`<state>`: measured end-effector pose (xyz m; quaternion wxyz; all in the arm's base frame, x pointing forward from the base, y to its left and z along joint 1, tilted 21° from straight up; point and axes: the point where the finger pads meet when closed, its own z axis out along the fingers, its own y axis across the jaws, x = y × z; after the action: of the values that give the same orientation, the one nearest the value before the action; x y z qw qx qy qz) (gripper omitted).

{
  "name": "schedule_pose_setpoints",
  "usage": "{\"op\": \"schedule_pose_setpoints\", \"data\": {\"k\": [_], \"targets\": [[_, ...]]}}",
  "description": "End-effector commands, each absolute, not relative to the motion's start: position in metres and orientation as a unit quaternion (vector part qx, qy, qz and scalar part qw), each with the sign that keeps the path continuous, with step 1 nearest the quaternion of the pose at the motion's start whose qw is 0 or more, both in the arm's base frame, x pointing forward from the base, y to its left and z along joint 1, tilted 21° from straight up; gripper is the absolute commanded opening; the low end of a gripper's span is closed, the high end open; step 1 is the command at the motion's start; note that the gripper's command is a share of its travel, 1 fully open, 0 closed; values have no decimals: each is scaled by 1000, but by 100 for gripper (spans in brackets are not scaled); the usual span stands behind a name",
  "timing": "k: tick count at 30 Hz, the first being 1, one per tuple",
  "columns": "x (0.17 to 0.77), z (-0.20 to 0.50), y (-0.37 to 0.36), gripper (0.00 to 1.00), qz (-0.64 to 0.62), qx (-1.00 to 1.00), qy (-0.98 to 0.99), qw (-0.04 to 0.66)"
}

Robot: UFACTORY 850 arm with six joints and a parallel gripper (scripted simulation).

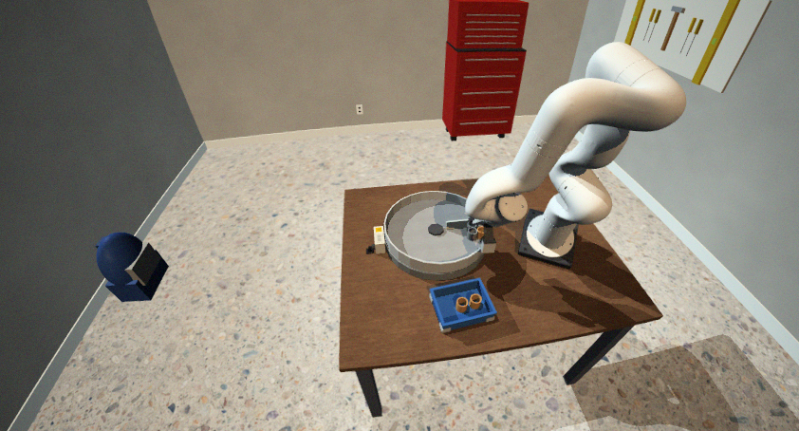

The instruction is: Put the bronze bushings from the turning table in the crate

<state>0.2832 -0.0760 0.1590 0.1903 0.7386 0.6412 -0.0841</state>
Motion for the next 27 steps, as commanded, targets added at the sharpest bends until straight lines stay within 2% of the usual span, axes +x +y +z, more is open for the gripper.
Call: {"op": "schedule_pose_setpoints", "data": {"k": [1,12,27], "targets": [[284,159,-77,10,-89,750,629,183],[285,156,-78,10,-108,792,582,153],[289,149,-79,10,-153,881,443,67]]}}
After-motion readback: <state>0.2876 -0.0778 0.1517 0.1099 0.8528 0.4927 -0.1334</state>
